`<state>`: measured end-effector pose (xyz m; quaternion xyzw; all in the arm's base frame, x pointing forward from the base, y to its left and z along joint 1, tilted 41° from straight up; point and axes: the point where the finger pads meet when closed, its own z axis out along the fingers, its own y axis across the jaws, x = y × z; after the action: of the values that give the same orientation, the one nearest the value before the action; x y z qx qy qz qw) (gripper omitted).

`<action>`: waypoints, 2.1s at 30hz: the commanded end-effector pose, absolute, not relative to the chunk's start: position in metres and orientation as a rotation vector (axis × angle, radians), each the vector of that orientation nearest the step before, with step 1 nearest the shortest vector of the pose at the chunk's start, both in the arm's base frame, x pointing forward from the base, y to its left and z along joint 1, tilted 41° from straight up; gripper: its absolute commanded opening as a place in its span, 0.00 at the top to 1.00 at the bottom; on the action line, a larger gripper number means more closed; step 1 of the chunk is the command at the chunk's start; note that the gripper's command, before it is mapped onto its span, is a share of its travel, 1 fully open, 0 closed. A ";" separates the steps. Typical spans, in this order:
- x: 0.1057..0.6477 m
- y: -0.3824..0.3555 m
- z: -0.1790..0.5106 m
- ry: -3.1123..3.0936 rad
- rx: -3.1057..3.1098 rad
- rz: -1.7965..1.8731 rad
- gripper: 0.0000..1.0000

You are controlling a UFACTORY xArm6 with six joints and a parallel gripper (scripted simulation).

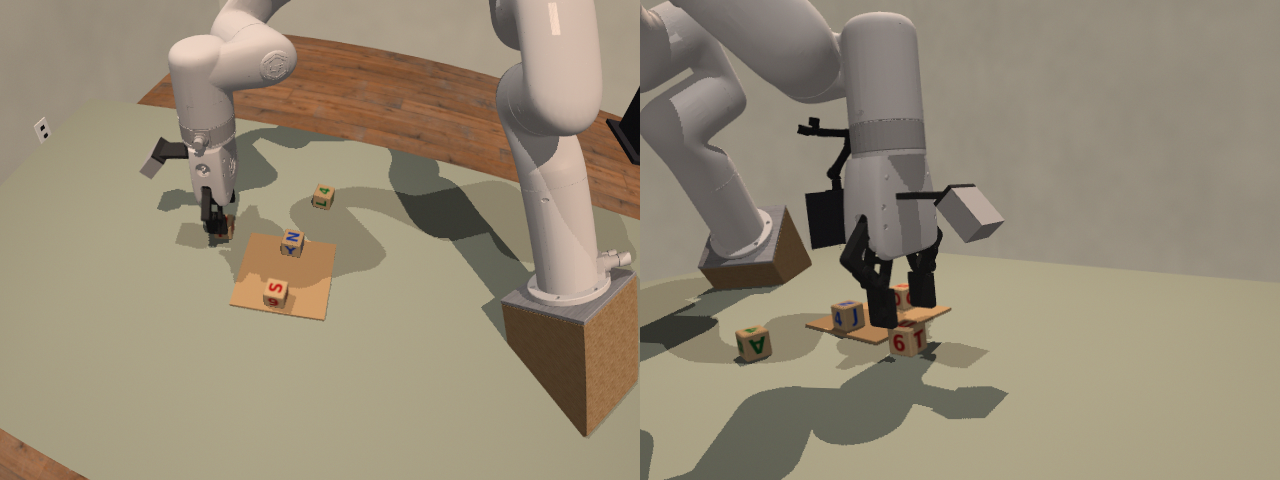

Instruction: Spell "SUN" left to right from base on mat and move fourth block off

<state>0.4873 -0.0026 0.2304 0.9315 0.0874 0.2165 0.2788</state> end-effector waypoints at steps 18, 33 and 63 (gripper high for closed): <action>0.488 -0.002 0.232 0.235 2.499 0.585 0.31; 0.490 -0.004 0.229 0.235 2.499 0.585 0.31; 0.504 -0.018 0.206 0.235 2.499 0.585 0.31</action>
<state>0.5029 -0.0189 0.2049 0.9315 0.0874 0.2167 0.2787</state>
